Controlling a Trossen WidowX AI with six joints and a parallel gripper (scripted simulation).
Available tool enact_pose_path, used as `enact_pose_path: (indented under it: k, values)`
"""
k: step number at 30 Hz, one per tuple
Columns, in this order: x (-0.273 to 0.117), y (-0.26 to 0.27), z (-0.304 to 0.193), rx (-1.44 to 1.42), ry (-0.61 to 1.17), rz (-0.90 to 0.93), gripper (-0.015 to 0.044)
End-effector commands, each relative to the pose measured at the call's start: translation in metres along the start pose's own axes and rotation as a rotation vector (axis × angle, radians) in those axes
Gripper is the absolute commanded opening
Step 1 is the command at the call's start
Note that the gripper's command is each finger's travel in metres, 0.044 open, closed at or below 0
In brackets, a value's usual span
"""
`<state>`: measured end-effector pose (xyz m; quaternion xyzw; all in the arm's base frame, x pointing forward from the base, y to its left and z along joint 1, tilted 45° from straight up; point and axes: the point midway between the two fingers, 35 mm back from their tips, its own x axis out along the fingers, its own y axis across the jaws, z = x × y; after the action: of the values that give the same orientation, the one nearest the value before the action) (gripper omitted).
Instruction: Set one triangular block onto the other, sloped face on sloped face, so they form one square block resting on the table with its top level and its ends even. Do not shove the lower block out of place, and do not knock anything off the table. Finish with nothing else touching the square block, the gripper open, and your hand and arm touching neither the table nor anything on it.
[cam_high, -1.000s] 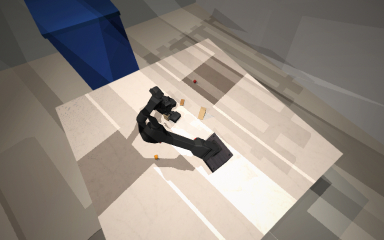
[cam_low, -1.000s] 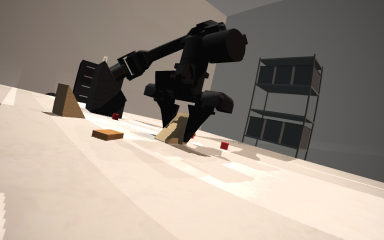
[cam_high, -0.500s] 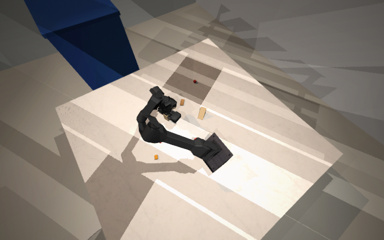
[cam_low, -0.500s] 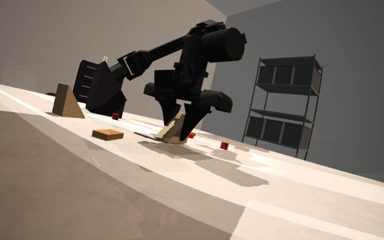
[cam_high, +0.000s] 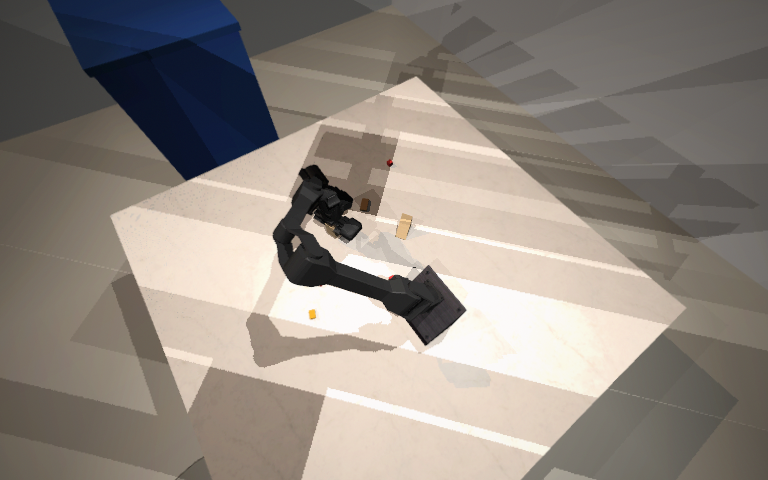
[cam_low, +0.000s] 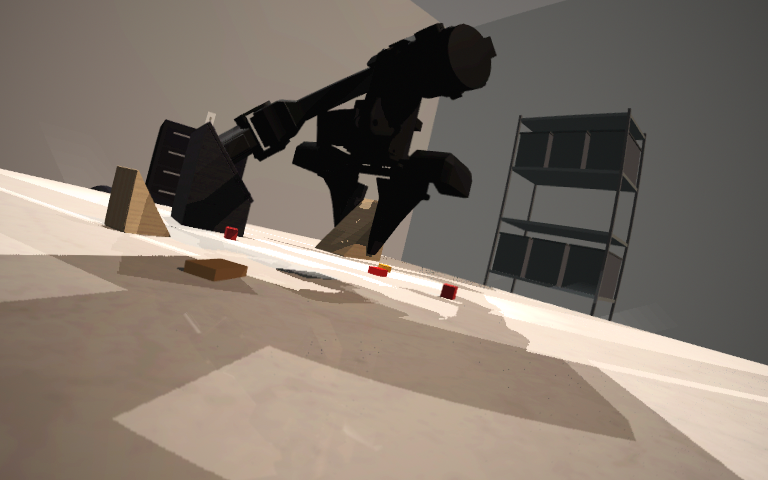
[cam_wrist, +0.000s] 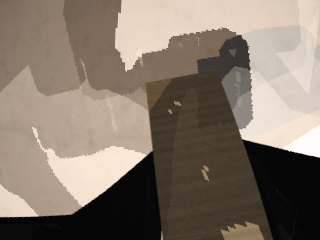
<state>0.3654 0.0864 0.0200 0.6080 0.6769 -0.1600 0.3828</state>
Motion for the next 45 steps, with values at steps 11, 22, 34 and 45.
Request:
enact_pose_path:
  k: [11,22,34,45]
  values:
    - [0.0001,-0.0002,0.0006,-0.134,0.0,0.0,0.0]
    - [0.0002,-0.0001,0.0005,-0.47,-0.001,0.002,0.0]
    - [0.0002,0.0,0.0005,-0.773,-0.002,0.003,0.0]
    - [0.0002,0.0,0.0005,-1.071,-0.002,0.004,0.0]
